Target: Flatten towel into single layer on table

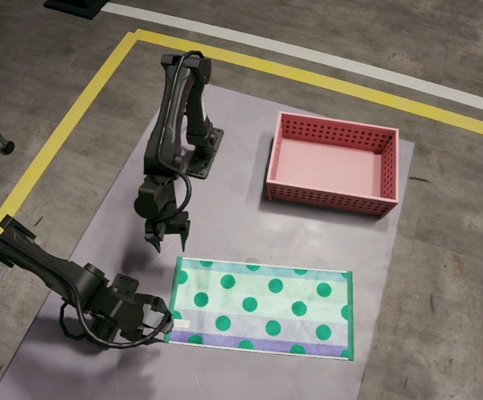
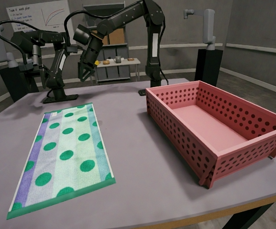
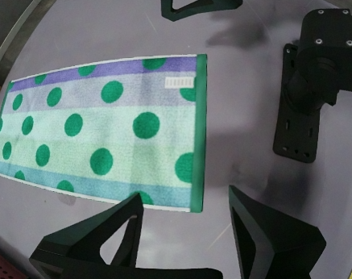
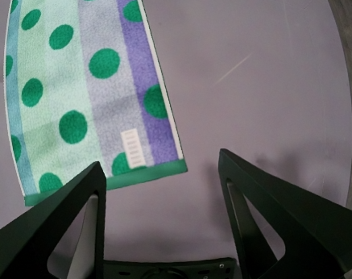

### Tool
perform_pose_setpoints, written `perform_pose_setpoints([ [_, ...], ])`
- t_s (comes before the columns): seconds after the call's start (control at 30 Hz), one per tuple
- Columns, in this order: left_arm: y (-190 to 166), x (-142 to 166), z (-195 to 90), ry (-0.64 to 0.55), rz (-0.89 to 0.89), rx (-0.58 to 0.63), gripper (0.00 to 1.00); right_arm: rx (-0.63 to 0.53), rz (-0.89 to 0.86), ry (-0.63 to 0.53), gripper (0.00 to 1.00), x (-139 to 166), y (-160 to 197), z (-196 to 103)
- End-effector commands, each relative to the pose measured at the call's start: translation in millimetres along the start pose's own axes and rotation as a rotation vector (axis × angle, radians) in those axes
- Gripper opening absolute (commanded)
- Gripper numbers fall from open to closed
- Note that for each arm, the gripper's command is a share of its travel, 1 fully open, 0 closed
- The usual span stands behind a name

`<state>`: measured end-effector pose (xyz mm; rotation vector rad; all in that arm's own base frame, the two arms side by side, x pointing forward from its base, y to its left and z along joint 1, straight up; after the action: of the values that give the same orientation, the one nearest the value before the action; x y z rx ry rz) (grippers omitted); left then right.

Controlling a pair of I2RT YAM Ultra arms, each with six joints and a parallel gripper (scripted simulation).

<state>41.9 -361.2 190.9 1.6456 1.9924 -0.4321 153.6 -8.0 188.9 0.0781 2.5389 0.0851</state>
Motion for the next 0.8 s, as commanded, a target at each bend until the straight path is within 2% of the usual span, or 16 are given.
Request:
perform_pose_setpoints([
  [0.0,-1.7,-3.0,-3.0,-0.008,0.001,0.002,0.64,-0.009,-0.007,-0.041,0.64,-9.9,1.6,-8.0],
  [0.37,-1.7,-3.0,-3.0,-0.008,0.001,0.002,0.64,-0.009,-0.007,-0.041,0.64,-9.9,1.6,-8.0],
  [0.43,-1.5,-19.1,-27.2,-0.040,-0.005,0.003,0.64,0.000,-0.001,-0.008,0.64,-2.0,0.1,-1.2],
  [0.5,-1.5,-19.1,-27.2,-0.040,-0.005,0.003,0.64,0.000,-0.001,-0.008,0.64,-2.0,0.1,-1.2],
  [0.57,2.9,-28.2,-40.7,-0.040,-0.005,0.003,0.64,0.000,-0.001,-0.008,0.64,-2.0,0.1,-1.2],
  [0.63,16.3,-17.5,-46.8,-0.033,-0.076,-0.049,0.64,0.037,0.052,-0.031,0.64,-15.6,-14.1,-6.3],
  [0.67,20.0,1.8,-41.2,0.011,-0.096,-0.072,0.64,0.056,0.078,-0.035,0.64,-18.8,-20.9,-7.5],
  [0.77,32.0,17.8,-51.0,0.020,-0.178,-0.129,0.64,0.114,0.160,-0.044,0.64,-28.0,-41.1,-11.2],
])
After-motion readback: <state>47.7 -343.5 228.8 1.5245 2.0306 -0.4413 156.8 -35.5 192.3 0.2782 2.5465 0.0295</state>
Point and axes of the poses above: on each arm, the point where the finger pads meet when closed, its own z axis out along the fingers, its own y axis across the jaws, x = y × z, the point moved 6 cm from there along -z, back along the fingers, and after that the axes turned 8 degrees about z, right-handed, at the moved point
